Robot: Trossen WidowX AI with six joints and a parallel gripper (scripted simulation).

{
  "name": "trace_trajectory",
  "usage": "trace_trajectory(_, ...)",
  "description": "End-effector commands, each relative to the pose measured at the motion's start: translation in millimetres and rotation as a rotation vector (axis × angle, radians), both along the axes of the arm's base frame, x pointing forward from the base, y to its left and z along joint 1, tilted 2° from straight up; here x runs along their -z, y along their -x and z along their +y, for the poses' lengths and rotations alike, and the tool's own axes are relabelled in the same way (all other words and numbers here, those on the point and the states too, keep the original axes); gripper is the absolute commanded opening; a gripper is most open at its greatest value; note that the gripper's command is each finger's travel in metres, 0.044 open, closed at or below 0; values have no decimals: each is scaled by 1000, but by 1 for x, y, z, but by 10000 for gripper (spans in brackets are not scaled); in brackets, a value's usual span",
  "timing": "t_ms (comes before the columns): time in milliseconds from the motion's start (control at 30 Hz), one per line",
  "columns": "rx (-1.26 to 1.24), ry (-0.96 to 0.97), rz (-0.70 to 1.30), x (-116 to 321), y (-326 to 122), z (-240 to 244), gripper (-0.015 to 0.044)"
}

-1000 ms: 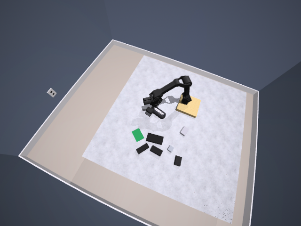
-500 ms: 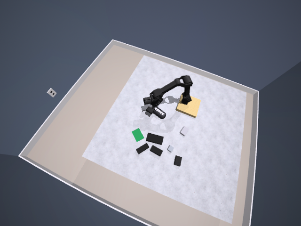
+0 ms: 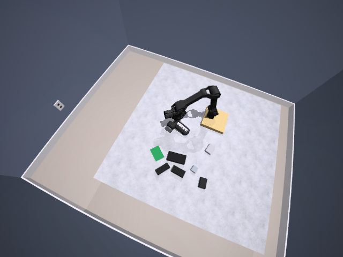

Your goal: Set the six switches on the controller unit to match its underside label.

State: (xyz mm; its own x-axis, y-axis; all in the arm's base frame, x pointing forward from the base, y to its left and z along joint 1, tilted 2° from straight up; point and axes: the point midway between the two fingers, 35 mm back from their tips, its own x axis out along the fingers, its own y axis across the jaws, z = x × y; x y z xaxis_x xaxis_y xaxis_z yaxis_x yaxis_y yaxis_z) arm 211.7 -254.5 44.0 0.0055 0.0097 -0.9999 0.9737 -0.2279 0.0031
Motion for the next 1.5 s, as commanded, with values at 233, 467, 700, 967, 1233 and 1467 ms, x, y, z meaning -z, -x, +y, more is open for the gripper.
trace_trajectory(233,4,0,-7,-10,-2,4,336)
trace_trajectory(467,4,0,-7,-15,-3,7,336)
trace_trajectory(700,4,-1,-7,-20,-4,10,336)
trace_trajectory(967,4,-1,-7,-25,-5,14,336)
trace_trajectory(1233,4,-1,-7,-31,-5,17,336)
trace_trajectory(1467,4,-2,-7,-35,-6,21,336)
